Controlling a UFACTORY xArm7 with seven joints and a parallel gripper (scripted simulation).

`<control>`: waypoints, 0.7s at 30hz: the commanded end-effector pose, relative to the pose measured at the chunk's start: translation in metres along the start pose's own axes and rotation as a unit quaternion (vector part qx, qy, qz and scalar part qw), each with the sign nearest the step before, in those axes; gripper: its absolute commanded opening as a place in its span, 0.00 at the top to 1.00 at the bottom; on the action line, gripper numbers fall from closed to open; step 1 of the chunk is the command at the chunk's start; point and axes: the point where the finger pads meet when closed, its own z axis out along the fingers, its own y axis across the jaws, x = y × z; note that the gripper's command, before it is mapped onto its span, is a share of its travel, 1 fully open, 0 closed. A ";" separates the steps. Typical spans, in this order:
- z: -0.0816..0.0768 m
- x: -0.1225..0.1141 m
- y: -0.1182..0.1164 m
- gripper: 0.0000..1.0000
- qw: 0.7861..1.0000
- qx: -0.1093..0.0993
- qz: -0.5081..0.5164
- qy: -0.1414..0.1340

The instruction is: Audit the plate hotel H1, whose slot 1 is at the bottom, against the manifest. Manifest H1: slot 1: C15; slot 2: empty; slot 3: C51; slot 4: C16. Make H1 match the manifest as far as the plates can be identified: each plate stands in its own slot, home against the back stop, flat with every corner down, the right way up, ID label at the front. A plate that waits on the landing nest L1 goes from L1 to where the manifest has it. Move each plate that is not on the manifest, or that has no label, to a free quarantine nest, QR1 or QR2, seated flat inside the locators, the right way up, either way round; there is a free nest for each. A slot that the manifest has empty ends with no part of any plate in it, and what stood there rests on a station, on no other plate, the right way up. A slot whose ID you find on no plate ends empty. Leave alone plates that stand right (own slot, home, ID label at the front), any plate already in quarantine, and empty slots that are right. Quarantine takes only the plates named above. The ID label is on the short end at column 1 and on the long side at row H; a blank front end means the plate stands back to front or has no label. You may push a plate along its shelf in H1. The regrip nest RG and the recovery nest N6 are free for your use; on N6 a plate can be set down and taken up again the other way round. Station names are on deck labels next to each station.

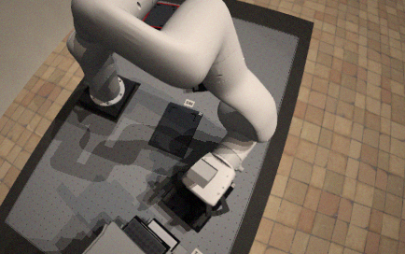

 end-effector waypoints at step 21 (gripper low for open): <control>0.036 0.001 -0.001 0.00 1.000 0.000 0.002 0.000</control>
